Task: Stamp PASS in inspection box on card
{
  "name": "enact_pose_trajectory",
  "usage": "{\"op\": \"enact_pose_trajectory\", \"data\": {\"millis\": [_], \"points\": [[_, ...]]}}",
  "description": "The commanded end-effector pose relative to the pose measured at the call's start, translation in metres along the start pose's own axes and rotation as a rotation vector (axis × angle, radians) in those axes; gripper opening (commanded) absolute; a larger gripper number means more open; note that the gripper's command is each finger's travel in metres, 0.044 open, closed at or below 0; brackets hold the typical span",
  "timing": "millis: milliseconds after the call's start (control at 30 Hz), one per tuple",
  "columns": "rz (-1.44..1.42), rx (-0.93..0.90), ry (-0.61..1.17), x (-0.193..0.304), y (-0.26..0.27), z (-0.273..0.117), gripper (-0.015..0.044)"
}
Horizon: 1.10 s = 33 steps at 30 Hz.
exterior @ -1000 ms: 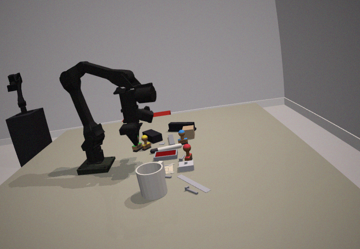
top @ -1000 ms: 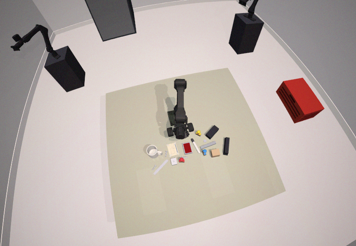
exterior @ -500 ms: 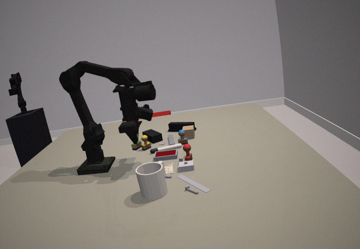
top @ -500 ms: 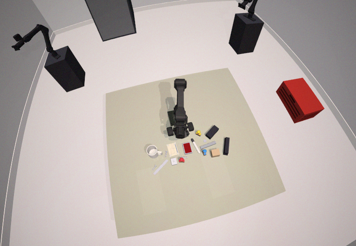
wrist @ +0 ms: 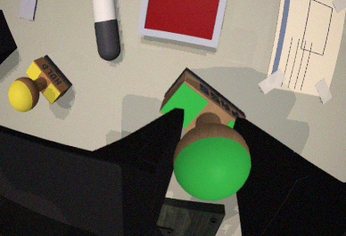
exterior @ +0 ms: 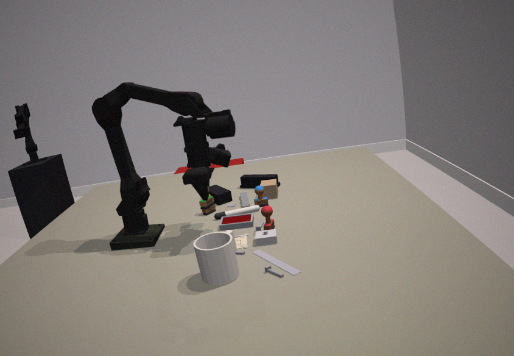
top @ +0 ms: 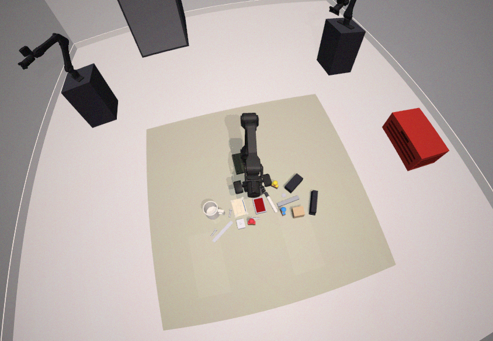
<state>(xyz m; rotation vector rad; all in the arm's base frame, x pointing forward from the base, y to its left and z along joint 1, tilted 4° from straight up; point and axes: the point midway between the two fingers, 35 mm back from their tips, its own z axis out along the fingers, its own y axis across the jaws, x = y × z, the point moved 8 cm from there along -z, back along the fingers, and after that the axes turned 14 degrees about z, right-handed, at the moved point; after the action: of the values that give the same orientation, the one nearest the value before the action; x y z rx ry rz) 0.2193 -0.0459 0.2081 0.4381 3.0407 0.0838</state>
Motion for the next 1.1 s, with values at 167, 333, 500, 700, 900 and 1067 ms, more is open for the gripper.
{"op": "enact_pose_trajectory", "data": {"millis": [167,333,500,700,900,1067], "points": [[0.003,-0.003,-0.009,-0.040,0.023,-0.002,0.0000],[0.003,-0.004,-0.011,-0.057,0.036,0.000,0.0000],[0.003,-0.004,-0.011,-0.058,0.037,0.001,0.0000],[0.003,-0.004,-0.011,-0.058,0.037,0.004,0.0000],[0.002,-0.005,-0.011,-0.059,0.037,0.008,0.0000],[0.002,-0.005,-0.011,-0.059,0.037,0.011,0.0000]]}}
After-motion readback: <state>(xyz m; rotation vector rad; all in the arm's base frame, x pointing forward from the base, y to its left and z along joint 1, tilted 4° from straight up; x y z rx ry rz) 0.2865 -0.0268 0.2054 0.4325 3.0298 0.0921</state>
